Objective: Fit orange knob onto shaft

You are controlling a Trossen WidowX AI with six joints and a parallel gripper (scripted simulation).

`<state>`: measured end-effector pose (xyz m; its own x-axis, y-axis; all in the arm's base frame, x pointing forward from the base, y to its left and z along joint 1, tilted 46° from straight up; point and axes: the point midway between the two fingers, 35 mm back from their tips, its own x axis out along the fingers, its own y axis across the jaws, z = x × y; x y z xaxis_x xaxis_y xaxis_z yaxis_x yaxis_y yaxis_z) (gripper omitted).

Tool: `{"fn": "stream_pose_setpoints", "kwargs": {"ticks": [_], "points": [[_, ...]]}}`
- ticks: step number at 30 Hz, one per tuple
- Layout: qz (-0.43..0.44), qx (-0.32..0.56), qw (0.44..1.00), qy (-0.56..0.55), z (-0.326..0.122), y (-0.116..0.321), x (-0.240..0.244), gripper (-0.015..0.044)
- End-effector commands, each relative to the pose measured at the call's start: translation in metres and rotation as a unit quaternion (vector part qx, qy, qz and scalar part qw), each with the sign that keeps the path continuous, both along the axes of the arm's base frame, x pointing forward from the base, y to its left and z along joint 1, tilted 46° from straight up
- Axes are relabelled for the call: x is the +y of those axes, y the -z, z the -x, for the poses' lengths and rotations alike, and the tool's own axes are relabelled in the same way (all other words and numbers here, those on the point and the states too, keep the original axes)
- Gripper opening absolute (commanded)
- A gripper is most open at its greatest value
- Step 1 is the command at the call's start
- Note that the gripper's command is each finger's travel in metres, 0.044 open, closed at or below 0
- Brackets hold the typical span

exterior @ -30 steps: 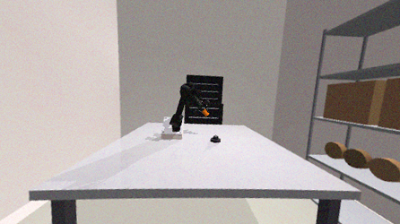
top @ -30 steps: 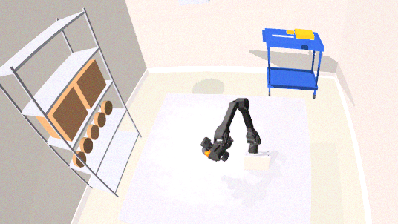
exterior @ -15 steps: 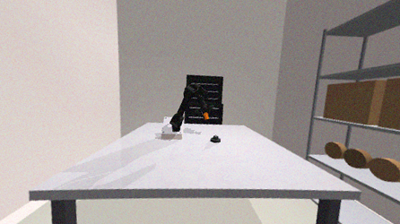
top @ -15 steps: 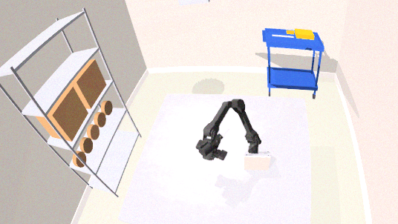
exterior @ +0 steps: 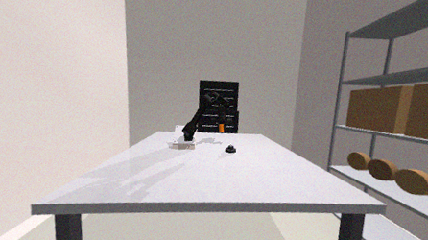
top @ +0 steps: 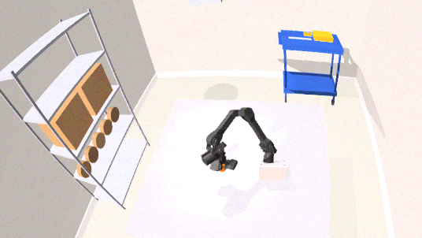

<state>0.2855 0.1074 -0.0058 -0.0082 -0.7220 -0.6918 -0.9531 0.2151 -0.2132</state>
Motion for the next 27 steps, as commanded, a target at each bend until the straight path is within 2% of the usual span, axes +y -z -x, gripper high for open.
{"fn": "stream_pose_setpoints", "kwargs": {"ticks": [1,20,27], "points": [[-0.004,0.007,1.000,0.001,-0.001,0.011,-0.005,0.0000],[-0.009,0.013,1.000,0.014,-0.005,0.090,-0.084,0.0000],[-0.008,0.014,1.000,0.016,-0.002,0.094,-0.091,0.0000]]}}
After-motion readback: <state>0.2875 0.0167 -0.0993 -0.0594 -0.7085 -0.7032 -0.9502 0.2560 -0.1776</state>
